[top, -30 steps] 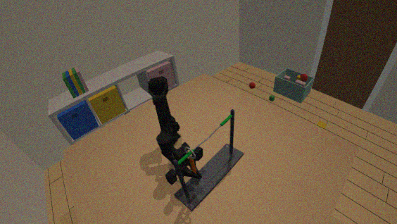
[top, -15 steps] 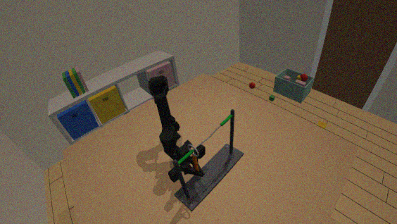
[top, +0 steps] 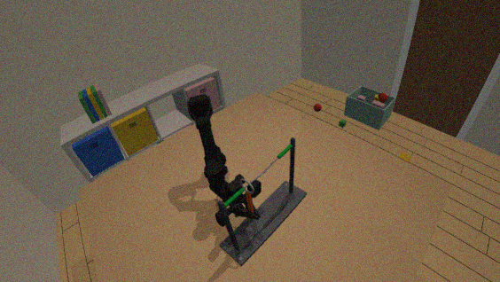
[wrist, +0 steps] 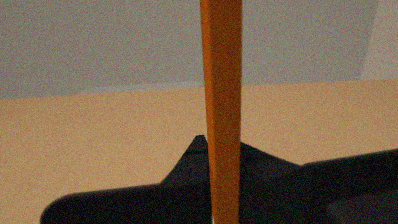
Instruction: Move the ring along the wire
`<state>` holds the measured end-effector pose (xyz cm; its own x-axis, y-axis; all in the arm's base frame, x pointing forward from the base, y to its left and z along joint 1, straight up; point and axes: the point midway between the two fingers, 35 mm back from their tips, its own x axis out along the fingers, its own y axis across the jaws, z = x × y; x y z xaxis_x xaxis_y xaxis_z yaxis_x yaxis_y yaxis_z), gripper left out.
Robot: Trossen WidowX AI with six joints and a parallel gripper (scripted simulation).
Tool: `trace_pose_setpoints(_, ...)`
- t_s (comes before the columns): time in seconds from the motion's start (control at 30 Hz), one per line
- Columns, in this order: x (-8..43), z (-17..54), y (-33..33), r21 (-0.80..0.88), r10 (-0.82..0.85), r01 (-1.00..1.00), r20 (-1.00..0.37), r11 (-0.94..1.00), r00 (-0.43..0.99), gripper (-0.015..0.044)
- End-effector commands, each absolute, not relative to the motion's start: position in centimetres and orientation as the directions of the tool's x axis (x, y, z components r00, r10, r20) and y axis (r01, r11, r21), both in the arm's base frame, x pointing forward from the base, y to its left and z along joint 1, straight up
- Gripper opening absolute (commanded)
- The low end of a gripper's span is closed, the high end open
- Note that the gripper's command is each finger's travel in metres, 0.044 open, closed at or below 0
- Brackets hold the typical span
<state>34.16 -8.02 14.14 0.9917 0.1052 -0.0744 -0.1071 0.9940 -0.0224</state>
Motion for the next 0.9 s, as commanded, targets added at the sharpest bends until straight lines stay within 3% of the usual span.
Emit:
trace_pose_setpoints(0.0,34.1,14.2,-7.7,-0.033,0.101,-0.103,-0.070,0.994,0.992,-0.0150)
trace_pose_setpoints(0.87,34.0,14.1,-6.0,-0.104,0.087,-0.094,-0.067,0.990,0.994,-0.0150)
